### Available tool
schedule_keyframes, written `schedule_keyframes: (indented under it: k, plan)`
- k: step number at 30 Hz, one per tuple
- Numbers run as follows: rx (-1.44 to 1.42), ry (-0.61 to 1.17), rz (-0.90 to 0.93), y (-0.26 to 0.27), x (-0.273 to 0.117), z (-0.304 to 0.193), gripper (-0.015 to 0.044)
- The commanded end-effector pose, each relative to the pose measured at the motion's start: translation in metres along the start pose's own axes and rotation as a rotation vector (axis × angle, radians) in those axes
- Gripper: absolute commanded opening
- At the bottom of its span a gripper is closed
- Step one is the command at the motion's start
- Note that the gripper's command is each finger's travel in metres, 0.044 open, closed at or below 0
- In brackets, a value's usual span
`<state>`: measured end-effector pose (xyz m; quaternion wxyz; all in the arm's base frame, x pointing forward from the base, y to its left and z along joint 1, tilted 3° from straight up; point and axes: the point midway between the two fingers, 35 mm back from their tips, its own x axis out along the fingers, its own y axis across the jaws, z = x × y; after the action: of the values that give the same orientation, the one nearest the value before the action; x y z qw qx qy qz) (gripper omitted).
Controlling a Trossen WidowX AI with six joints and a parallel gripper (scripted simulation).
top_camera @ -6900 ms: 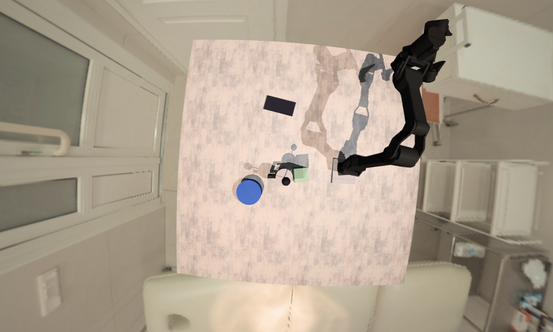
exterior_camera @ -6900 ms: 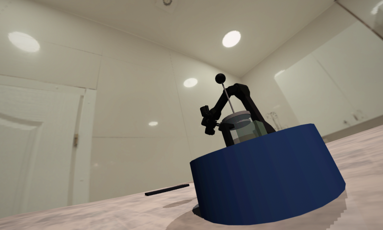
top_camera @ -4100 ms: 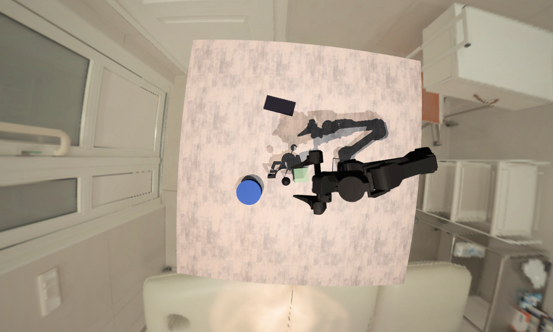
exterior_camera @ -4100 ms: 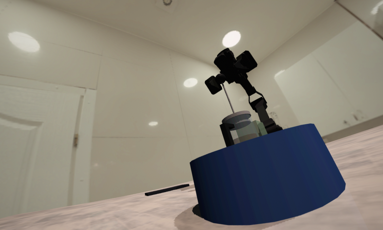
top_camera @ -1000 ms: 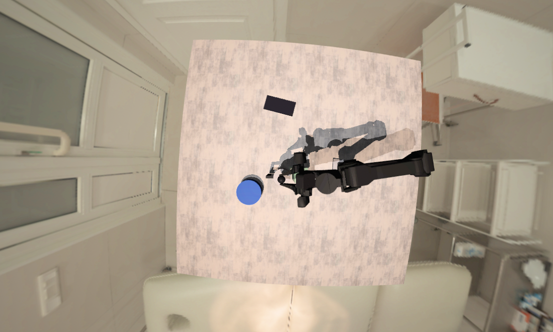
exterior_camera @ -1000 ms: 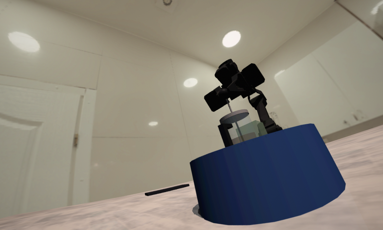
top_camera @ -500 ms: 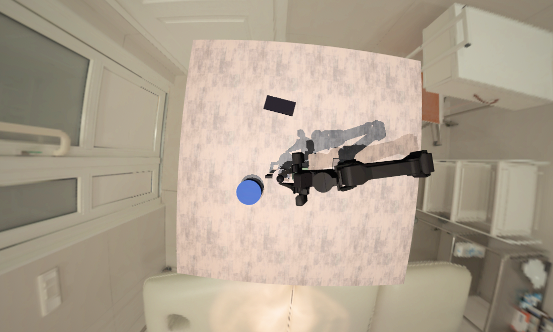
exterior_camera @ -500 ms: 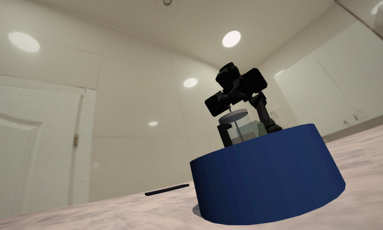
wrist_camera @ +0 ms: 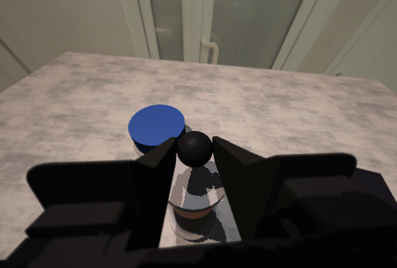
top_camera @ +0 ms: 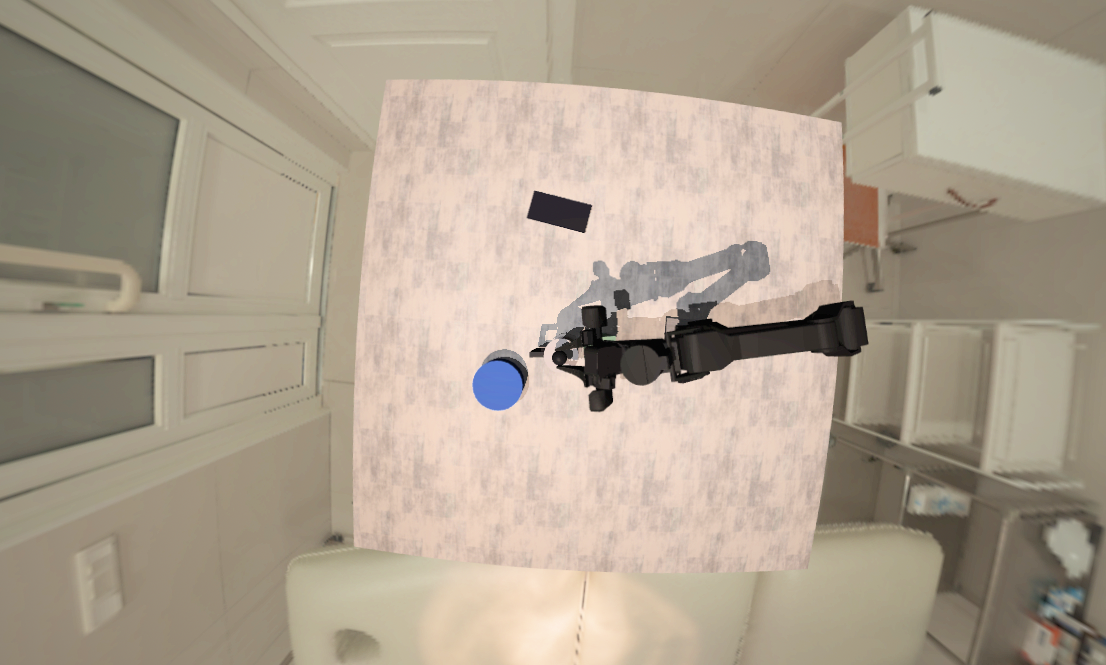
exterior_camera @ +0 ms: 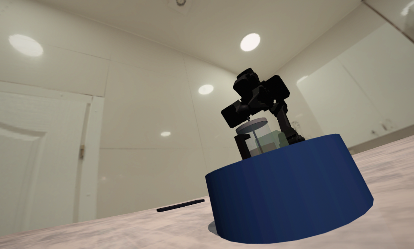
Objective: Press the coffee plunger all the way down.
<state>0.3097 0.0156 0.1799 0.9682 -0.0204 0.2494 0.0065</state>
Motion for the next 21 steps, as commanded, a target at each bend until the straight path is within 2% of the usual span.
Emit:
schedule_keyframes:
  k: [1,21]
  plan:
    - [-0.008,0.028,0.000,0.0000,0.0045,-0.0077,0.0117]
    - [-0.008,0.028,0.000,0.0001,0.0058,-0.0058,0.0117]
